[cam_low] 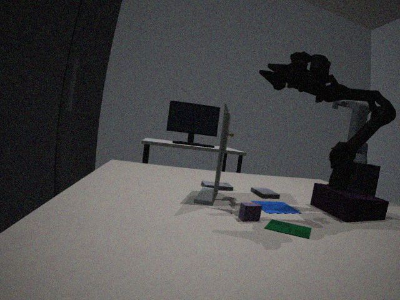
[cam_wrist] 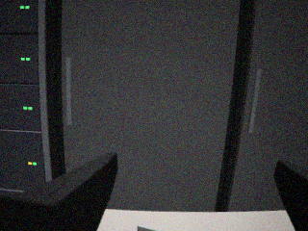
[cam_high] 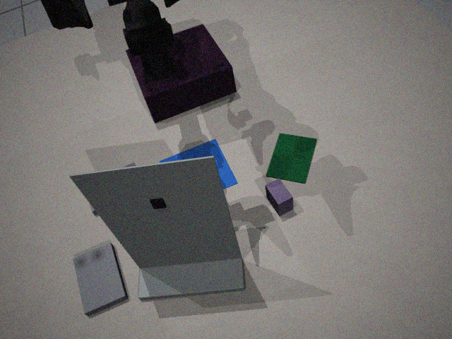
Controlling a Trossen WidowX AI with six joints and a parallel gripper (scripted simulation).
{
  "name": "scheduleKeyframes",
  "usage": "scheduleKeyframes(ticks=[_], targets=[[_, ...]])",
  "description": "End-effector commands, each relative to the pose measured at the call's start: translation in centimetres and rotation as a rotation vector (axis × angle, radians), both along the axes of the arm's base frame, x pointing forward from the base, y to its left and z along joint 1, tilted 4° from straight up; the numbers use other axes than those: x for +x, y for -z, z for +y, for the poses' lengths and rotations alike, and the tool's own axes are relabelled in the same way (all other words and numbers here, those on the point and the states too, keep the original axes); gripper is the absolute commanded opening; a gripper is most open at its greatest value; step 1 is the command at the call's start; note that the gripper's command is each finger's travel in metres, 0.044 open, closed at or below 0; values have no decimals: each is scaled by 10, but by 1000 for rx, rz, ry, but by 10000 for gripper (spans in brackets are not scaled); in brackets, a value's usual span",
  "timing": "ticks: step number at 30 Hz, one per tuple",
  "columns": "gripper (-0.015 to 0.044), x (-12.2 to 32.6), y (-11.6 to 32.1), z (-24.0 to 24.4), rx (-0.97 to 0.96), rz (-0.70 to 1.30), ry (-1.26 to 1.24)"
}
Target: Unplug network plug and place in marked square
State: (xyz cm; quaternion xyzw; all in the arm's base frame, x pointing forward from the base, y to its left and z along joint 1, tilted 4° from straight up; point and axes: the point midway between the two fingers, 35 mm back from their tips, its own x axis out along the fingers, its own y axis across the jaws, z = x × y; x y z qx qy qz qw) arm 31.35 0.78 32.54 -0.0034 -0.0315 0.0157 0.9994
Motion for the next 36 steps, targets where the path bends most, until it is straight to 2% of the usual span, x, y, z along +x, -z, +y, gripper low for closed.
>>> scheduleKeyframes(ticks=[1, 9, 10, 22, 36], targets=[[374, 1, 1, 0, -5, 0, 2], [164, 18, 42, 5, -249, 29, 95], [156, 20, 47, 6, -283, 34, 107], [156, 20, 115, 16, -701, 127, 237], [156, -15, 181, 17, -1208, 291, 344]])
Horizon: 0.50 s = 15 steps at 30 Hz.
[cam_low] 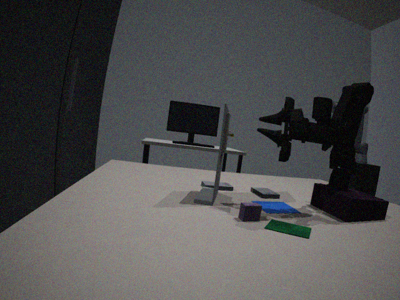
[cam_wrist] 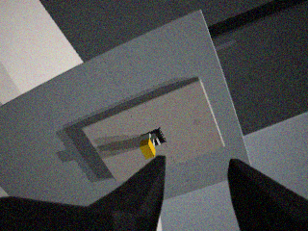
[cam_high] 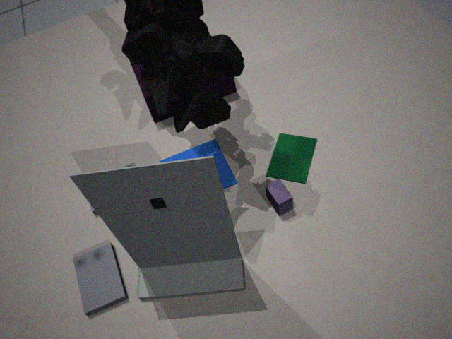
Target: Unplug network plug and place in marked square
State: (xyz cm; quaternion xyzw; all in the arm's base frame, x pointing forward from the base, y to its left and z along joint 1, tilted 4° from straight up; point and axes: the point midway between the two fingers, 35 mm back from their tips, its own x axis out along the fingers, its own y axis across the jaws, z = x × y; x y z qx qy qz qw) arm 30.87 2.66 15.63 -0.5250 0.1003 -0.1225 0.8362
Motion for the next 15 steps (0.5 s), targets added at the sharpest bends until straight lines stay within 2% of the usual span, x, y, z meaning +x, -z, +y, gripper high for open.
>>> scheduleKeyframes(ticks=[1, 8, 15], targets=[[156, -14, 16, -2, -138, 57, 41], [156, -41, 38, -10, -380, 166, 103], [156, -43, 40, -11, -403, 177, 109]])
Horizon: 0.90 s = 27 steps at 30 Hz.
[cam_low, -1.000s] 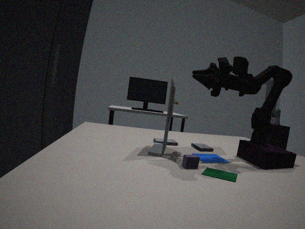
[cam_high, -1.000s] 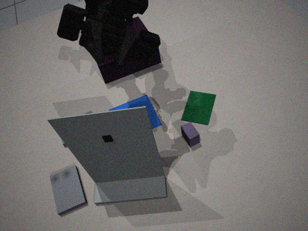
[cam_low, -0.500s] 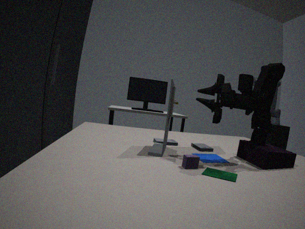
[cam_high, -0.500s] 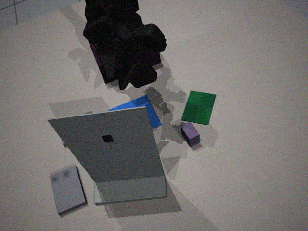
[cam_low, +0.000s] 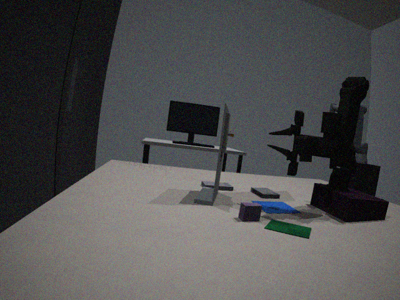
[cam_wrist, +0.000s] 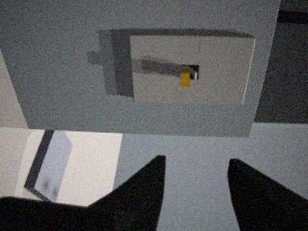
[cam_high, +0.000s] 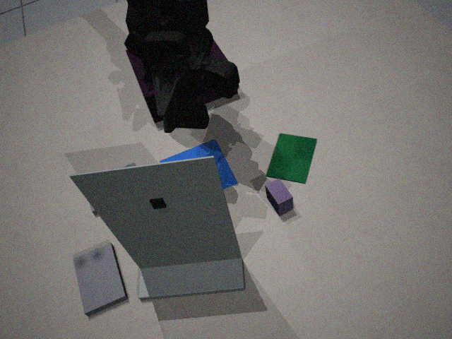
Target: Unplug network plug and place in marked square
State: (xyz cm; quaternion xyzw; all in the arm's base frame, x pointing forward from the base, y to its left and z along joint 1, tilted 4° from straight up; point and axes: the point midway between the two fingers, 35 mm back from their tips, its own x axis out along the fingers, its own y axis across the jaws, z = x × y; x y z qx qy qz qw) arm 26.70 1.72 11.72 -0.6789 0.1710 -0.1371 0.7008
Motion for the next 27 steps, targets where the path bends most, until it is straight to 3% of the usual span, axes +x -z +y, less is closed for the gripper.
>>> scheduleKeyframes(ticks=[1, 13, 27], targets=[[156, 1, 1, -1, -14, 7, 8], [156, 54, 2, -11, -15, 2, 8], [156, 72, 3, -15, -10, -1, 11]])
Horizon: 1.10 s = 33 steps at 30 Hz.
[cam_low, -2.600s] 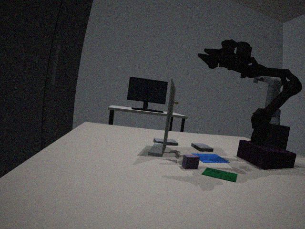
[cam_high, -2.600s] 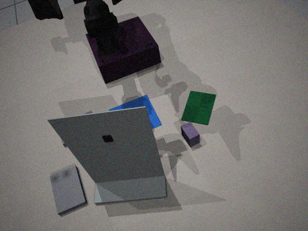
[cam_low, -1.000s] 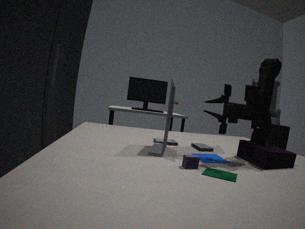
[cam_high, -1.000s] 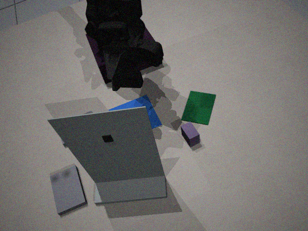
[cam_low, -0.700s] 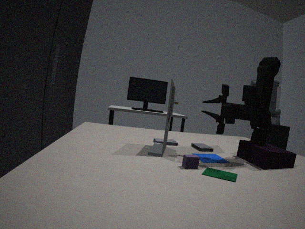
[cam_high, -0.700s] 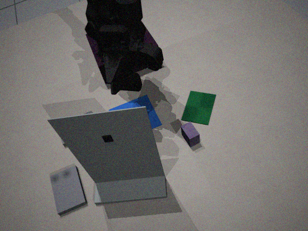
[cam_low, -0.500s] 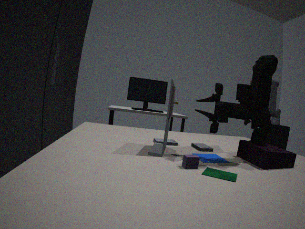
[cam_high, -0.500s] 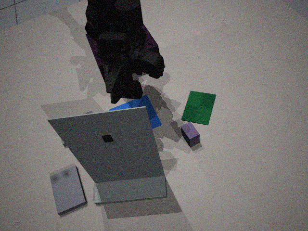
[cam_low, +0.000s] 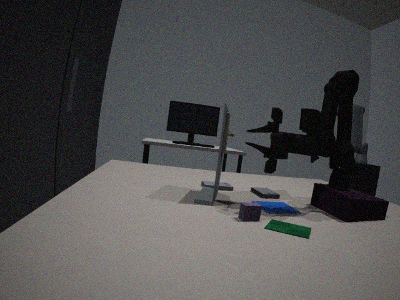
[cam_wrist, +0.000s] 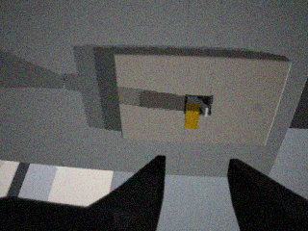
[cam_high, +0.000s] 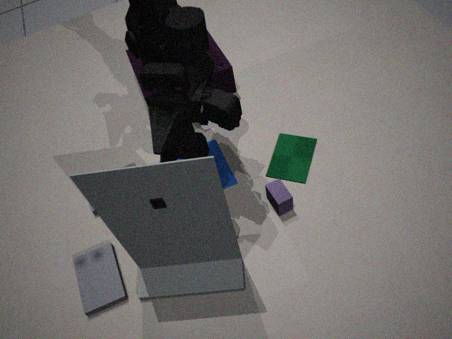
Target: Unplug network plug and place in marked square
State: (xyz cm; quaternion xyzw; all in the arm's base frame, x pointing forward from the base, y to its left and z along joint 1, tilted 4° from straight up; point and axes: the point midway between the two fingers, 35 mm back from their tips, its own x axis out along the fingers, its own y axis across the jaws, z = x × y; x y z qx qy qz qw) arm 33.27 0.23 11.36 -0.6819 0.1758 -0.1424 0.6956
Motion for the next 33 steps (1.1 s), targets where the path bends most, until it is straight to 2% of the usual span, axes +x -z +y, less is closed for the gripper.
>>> scheduleKeyframes(ticks=[1, 29, 33], targets=[[156, 8, -1, 0, 2, -4, -3], [156, 50, 0, -9, -5, -7, -7], [129, 50, 0, -9, -5, -7, -7]])
